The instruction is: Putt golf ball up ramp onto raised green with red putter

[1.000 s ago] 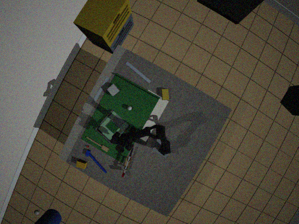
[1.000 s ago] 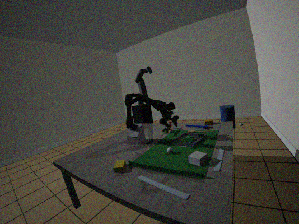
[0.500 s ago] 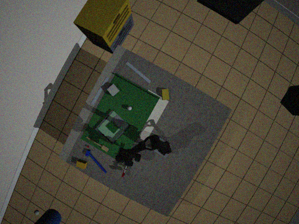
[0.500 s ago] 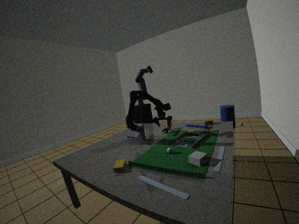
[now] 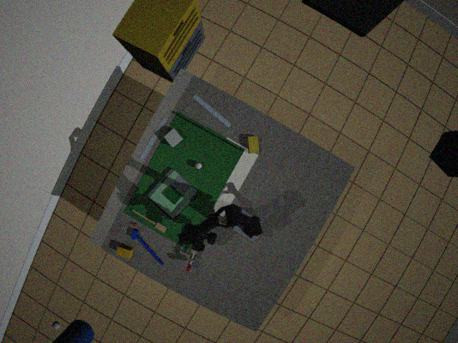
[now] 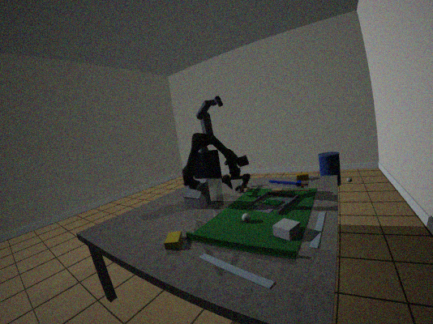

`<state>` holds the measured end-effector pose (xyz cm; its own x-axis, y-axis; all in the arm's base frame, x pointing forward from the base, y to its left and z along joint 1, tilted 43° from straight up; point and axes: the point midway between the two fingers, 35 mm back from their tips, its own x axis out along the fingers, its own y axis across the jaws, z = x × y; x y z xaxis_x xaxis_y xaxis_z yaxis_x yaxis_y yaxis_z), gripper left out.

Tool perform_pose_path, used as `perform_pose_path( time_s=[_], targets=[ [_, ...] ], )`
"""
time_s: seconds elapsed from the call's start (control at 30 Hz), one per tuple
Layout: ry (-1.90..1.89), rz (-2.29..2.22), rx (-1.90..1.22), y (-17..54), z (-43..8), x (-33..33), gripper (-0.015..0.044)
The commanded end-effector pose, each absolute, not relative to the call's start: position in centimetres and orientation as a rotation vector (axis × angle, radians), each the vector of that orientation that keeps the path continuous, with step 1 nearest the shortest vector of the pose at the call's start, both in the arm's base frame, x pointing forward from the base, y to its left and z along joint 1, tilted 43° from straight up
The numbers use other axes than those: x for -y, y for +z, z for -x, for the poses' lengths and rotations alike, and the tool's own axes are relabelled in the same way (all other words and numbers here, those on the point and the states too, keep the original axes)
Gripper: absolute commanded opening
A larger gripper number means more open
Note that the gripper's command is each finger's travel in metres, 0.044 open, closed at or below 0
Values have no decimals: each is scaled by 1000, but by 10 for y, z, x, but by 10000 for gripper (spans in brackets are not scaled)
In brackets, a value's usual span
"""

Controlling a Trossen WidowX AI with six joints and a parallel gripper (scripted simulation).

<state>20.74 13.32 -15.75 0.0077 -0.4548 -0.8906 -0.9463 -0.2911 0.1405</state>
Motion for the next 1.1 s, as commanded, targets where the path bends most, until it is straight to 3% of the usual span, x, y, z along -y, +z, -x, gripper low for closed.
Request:
perform_pose_path(
  time_s=[0.0, 0.77, 1.07],
  targets=[
    [1253, 1787, -1444, -161, -204, -128, 440],
    [1252, 1788, -1445, -178, -206, -113, 440],
    [1247, 1780, -1438, -177, -209, -116, 204]
  ],
)
